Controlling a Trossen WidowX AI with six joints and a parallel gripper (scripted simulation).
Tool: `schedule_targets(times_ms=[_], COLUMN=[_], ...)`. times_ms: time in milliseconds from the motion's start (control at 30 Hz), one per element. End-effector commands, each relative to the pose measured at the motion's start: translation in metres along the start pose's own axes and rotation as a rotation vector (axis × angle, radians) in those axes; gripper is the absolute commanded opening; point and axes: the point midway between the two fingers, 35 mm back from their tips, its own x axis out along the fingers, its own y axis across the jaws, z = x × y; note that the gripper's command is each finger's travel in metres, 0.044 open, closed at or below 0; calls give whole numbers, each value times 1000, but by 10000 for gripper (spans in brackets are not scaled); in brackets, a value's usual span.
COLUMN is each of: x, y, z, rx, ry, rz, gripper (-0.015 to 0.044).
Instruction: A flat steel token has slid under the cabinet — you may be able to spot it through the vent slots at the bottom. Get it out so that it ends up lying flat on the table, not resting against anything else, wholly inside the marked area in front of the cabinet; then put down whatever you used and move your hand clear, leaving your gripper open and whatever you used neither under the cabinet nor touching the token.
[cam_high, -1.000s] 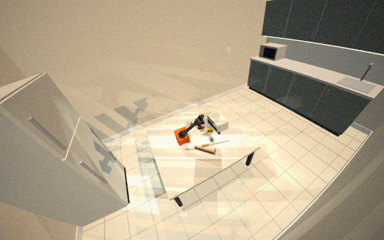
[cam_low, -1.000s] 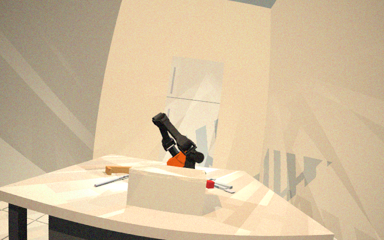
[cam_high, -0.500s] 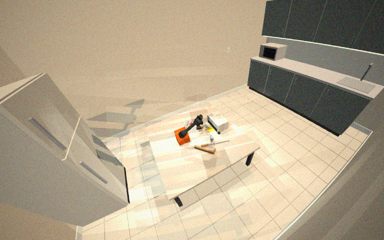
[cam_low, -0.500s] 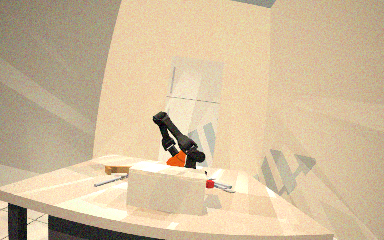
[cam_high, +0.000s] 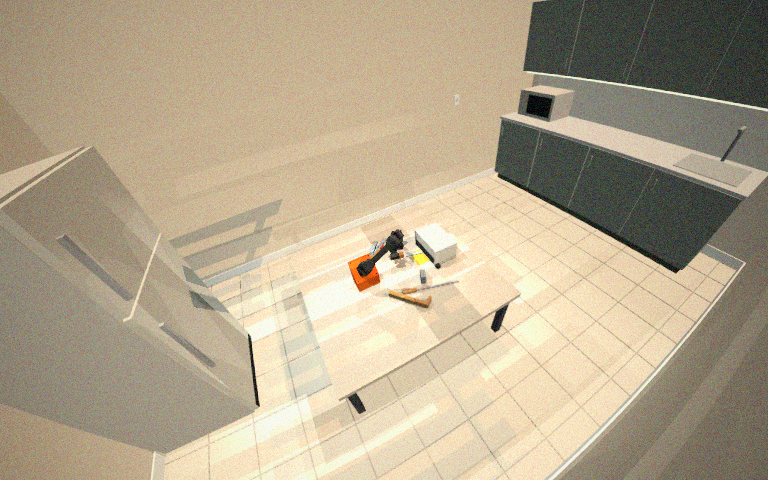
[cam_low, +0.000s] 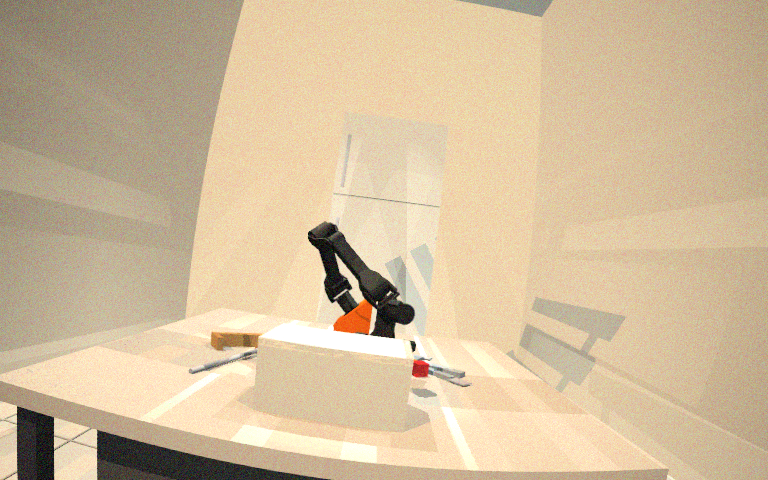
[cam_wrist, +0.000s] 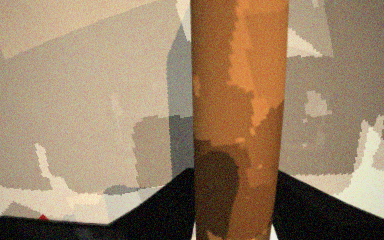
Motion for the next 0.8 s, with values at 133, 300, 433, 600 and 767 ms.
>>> schedule_targets(times_ms=[133,300,433,600,767], x=[1,1,1,1,1], y=[0,1,1,2,3], z=[-16,-25,-32,-41,-51], rx=[-2,-2,-2,-2,-3], ry=[3,4,4,4,5], rz=[-3,-3,-3,-3,-2], gripper=[0,0,0,0,0])
